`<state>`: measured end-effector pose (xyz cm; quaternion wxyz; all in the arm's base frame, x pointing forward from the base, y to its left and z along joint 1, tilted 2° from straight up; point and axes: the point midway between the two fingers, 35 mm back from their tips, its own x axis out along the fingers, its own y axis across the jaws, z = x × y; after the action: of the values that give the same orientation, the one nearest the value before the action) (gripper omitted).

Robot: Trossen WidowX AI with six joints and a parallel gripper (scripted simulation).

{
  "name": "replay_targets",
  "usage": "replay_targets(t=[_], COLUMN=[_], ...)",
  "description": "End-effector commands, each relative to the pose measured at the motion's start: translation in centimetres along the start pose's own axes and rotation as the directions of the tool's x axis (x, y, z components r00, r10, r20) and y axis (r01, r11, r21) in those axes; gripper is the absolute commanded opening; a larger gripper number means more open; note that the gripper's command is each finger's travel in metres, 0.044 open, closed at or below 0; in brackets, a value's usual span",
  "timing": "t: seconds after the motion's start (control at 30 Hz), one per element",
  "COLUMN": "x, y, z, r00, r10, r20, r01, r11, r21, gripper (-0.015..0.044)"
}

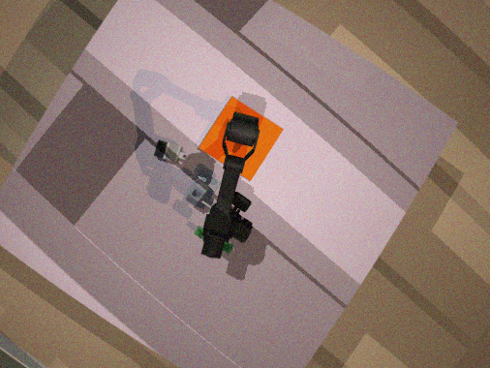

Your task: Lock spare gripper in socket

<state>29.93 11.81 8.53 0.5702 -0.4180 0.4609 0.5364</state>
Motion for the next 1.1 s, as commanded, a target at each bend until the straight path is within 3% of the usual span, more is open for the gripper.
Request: replay_targets(t=[0.0, 1.07], x=[-0.1, -0.5], y=[-0.1, -0.1], z=[0.4, 2.9], r00=[1.0, 1.0], r10=[-0.002, 0.019], r20=[-0.003, -0.007], r01=[0.002, -0.019], r11=[1.0, 1.0], r21=[0.0, 0.003], gripper=[0.0, 0.0])
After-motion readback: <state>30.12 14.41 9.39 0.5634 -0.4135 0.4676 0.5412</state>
